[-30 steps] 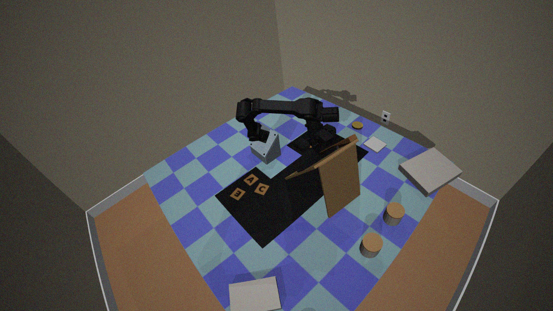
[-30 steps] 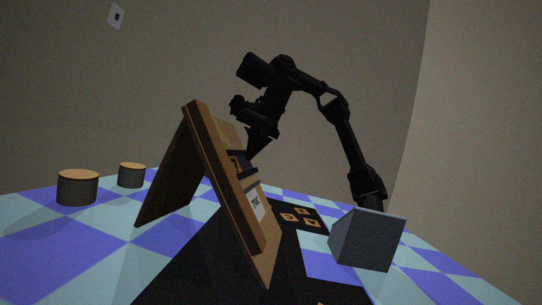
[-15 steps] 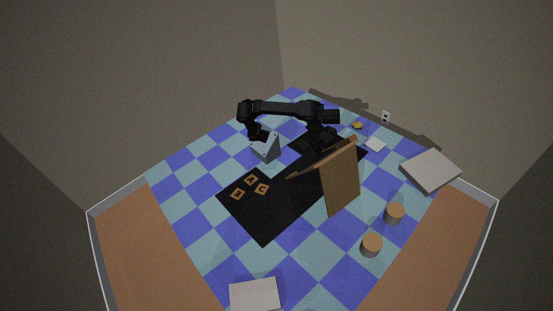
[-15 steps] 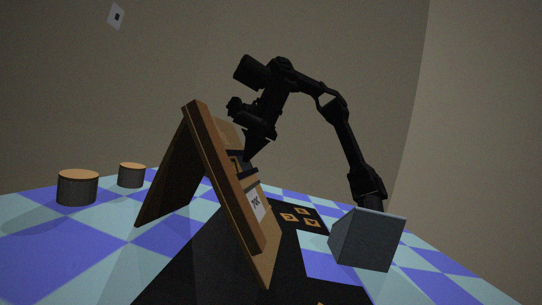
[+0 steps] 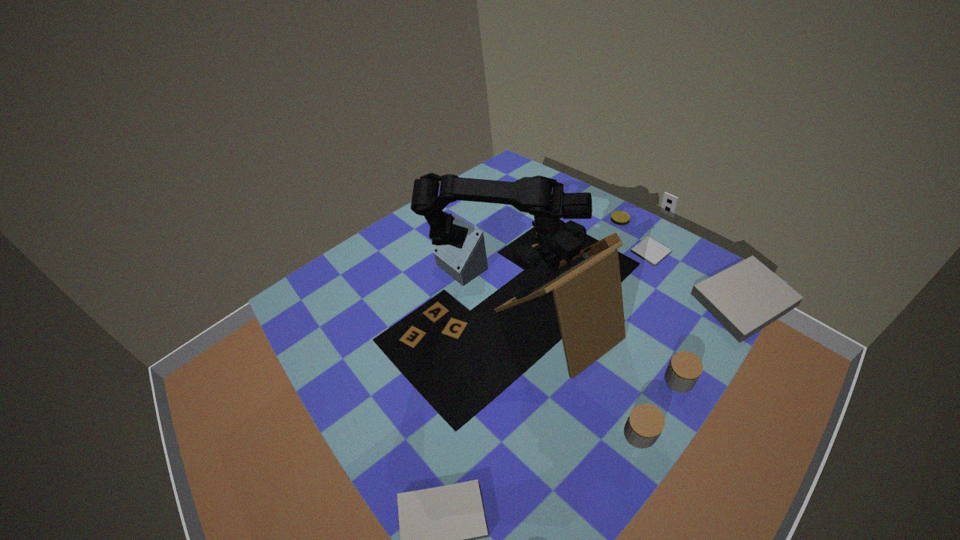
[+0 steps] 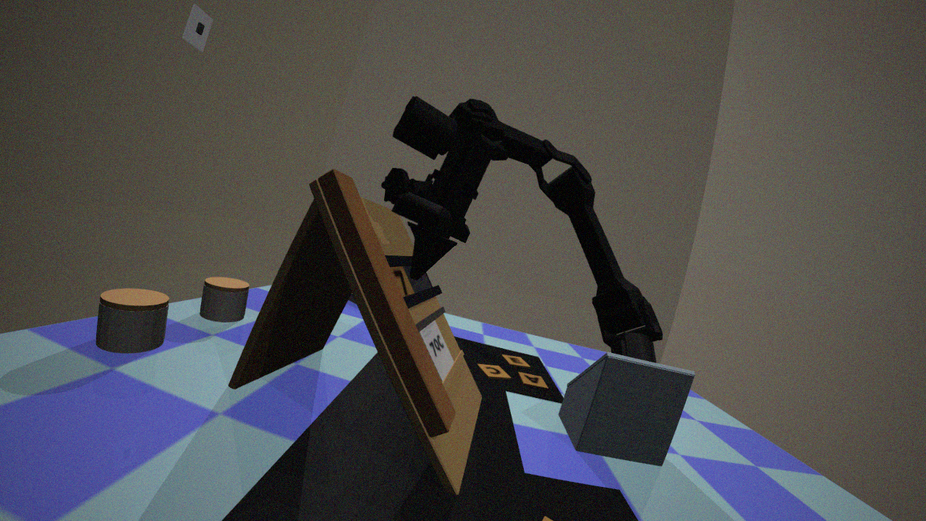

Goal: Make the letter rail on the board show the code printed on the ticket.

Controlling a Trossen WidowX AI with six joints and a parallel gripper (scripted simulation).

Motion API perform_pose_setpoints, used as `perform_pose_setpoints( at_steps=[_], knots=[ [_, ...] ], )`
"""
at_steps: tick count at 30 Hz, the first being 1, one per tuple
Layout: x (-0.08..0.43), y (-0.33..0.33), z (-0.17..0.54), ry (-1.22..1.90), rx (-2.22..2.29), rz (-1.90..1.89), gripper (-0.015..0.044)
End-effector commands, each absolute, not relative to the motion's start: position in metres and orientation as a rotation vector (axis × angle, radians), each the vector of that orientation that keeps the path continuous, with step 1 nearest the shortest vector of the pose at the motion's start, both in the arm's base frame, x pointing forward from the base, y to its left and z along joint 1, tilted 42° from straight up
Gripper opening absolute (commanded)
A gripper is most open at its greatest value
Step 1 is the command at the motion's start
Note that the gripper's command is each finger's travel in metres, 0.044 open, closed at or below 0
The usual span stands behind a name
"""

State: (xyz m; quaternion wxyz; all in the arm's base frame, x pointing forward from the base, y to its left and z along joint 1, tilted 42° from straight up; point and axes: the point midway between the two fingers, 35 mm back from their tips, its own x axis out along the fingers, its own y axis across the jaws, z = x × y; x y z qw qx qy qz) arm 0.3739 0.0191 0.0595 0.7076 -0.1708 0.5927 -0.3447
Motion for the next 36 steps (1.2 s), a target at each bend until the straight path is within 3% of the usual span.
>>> perform_pose_setpoints(
  at_steps=[1, 36],
  knots=[
    [0.3762, 0.0174, 0.0579, 1.316, -0.385, -0.765, 0.0],
    [0.3789, 0.0226, 0.0518, 1.316, -0.384, -0.765, 0.0]
  ],
)
